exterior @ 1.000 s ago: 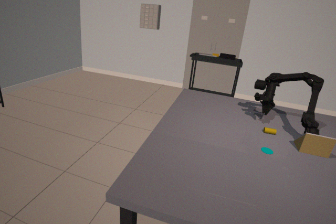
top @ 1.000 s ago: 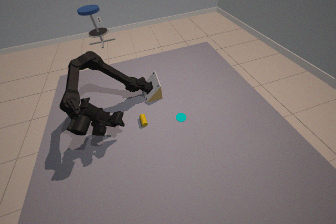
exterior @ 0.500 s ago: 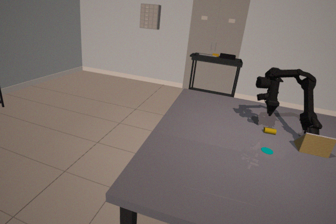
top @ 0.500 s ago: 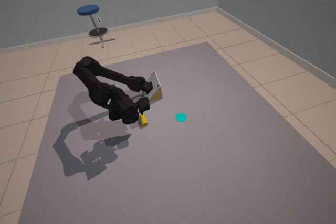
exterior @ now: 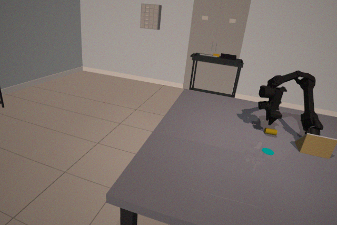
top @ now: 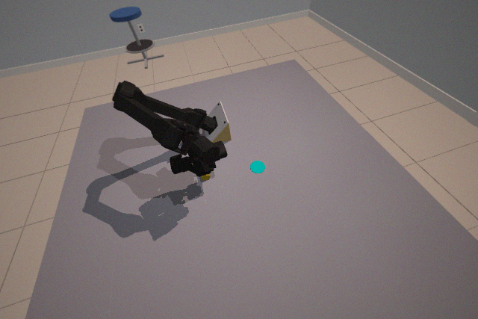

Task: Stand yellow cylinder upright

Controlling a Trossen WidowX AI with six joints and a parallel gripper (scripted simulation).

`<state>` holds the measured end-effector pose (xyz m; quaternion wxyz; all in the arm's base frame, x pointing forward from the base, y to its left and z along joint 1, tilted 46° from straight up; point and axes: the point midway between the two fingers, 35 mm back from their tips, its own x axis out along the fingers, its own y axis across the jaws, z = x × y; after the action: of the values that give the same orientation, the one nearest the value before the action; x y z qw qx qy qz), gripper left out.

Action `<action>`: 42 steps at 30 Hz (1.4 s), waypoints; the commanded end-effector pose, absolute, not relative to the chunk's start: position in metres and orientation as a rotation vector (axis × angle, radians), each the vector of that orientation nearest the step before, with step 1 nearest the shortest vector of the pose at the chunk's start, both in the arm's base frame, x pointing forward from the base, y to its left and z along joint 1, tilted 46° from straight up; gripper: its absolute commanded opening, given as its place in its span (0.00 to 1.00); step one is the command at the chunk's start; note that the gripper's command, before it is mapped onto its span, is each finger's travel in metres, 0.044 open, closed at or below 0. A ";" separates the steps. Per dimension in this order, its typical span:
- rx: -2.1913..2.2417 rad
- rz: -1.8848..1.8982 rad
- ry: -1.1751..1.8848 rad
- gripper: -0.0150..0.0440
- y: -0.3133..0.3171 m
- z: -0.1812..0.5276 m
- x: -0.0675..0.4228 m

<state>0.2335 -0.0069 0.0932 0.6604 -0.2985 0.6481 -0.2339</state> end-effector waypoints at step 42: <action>-0.687 -0.533 1.479 0.43 0.007 0.108 0.228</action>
<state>0.2278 0.0009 0.1026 0.6514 -0.3064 0.6535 -0.2339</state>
